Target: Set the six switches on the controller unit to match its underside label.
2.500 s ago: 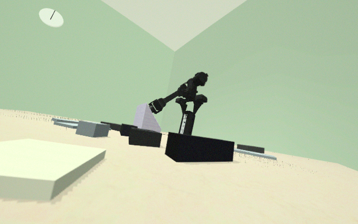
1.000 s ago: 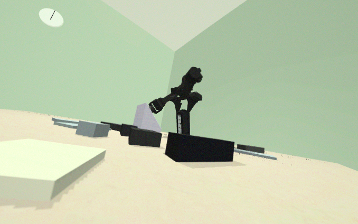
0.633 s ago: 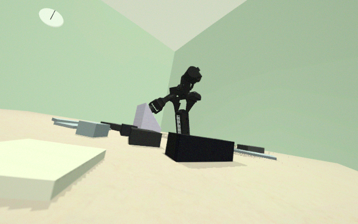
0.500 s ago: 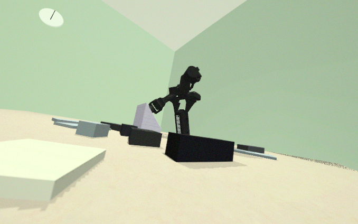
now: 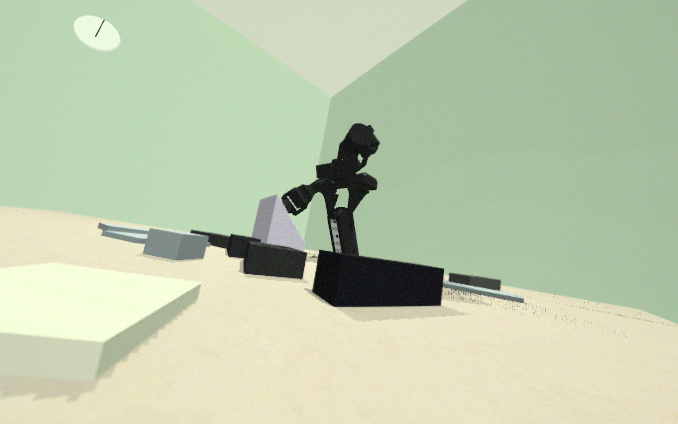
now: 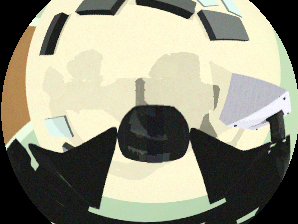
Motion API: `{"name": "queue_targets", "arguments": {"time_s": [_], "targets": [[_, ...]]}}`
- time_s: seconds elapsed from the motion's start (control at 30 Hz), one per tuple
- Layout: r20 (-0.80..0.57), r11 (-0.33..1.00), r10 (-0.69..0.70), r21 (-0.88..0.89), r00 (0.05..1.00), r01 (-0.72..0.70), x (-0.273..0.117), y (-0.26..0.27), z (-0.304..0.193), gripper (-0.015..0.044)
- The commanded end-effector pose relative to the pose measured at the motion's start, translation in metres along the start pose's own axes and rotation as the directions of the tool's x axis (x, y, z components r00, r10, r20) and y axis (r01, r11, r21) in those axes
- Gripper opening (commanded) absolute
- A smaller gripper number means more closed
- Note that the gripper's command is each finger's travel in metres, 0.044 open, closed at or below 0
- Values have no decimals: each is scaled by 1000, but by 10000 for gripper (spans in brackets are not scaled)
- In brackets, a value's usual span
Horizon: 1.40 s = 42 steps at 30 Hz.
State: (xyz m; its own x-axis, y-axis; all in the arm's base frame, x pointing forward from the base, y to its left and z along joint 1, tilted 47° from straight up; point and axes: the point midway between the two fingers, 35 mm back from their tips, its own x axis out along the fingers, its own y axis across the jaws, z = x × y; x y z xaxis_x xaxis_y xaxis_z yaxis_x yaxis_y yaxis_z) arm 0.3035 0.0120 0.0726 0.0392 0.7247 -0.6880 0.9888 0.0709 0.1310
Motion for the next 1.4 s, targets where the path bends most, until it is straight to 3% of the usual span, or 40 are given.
{"name": "queue_targets", "arguments": {"time_s": [0.0, 1.37], "targets": [[4, 1000, -6, -3, 1000, 6, 2, -2, 5, 338], [5, 1000, -6, -3, 1000, 6, 14, -2, 35, 337]]}}
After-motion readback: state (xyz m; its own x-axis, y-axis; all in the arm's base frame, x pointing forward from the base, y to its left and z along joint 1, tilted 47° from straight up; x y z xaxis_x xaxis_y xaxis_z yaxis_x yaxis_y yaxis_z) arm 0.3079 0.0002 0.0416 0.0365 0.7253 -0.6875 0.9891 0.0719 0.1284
